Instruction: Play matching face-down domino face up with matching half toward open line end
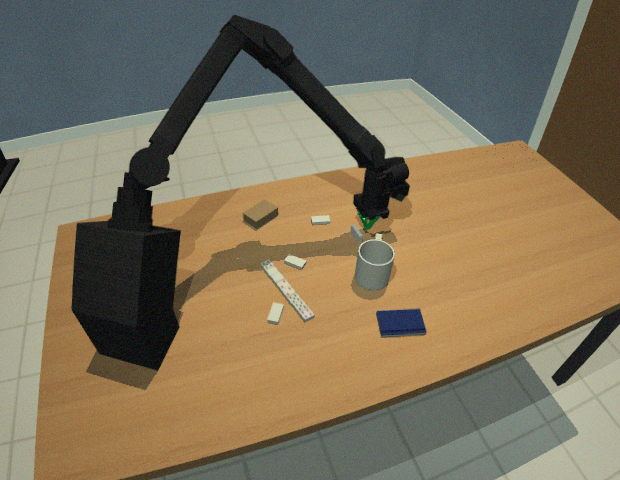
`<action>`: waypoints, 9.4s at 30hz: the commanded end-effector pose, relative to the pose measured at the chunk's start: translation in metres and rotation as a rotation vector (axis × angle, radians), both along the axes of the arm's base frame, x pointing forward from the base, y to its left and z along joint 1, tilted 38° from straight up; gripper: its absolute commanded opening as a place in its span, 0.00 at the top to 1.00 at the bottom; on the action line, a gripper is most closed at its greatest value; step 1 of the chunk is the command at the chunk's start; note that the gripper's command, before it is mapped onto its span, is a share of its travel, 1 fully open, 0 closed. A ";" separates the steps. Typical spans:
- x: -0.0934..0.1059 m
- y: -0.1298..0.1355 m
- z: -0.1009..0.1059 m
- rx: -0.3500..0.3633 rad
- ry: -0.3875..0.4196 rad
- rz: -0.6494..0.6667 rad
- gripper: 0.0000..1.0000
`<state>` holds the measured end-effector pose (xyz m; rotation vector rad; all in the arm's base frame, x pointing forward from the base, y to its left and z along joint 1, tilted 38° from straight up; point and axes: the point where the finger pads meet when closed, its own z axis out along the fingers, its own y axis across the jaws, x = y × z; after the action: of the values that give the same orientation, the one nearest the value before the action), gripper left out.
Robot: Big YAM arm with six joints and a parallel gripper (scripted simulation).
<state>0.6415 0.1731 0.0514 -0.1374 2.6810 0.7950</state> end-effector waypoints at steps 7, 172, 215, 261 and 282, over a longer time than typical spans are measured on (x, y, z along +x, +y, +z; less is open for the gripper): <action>0.012 0.000 0.010 0.004 -0.031 -0.008 1.00; -0.084 -0.048 0.050 -0.035 -0.109 0.115 0.55; -0.087 -0.032 0.047 -0.347 -0.703 0.944 0.55; -0.088 -0.030 0.037 -0.344 -0.649 0.900 0.55; -0.086 -0.029 0.037 -0.342 -0.639 0.881 0.55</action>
<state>0.5448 0.1428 0.0778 -1.4667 2.0442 0.3838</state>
